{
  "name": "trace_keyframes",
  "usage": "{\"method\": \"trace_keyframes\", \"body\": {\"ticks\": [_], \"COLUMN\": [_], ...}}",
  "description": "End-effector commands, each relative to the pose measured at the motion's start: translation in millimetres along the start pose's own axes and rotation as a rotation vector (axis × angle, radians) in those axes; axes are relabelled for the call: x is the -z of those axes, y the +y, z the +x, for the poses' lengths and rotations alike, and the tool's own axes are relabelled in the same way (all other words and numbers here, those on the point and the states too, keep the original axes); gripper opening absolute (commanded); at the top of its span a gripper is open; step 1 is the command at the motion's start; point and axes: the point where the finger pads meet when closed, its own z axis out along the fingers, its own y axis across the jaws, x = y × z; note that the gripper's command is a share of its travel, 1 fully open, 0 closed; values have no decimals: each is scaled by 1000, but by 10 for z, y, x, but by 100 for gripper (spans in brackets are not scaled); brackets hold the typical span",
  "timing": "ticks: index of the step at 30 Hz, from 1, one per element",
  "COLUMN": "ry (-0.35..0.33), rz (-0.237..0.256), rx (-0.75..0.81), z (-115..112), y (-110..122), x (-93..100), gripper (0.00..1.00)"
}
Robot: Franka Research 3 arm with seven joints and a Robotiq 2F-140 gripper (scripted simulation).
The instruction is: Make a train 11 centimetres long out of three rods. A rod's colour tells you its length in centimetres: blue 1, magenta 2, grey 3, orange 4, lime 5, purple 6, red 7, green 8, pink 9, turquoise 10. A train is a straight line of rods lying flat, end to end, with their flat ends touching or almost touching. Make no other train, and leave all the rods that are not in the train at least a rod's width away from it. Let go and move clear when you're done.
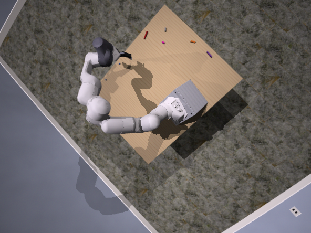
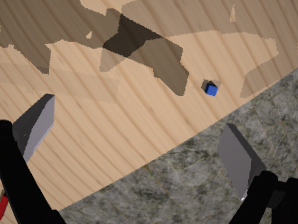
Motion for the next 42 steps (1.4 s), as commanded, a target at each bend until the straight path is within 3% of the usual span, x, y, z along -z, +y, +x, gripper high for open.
{"method": "trace_keyframes", "body": {"ticks": [1, 22, 24, 32, 34, 35, 39, 42], "ry": [1, 1, 0, 0, 0, 0, 1, 1], "rz": [-2, -2, -5, -6, -6, -5, -3, -2], "rx": [-3, -3, -3, -3, -3, -3, -3, -3], "z": [3, 16, 246, 782, 782, 1031, 1360, 1414], "y": [17, 37, 352, 934, 934, 1151, 1397, 1433], "x": [10, 11, 28, 38, 38, 32, 18, 15], "gripper": [100, 100, 100, 100, 100, 100, 100, 100]}}
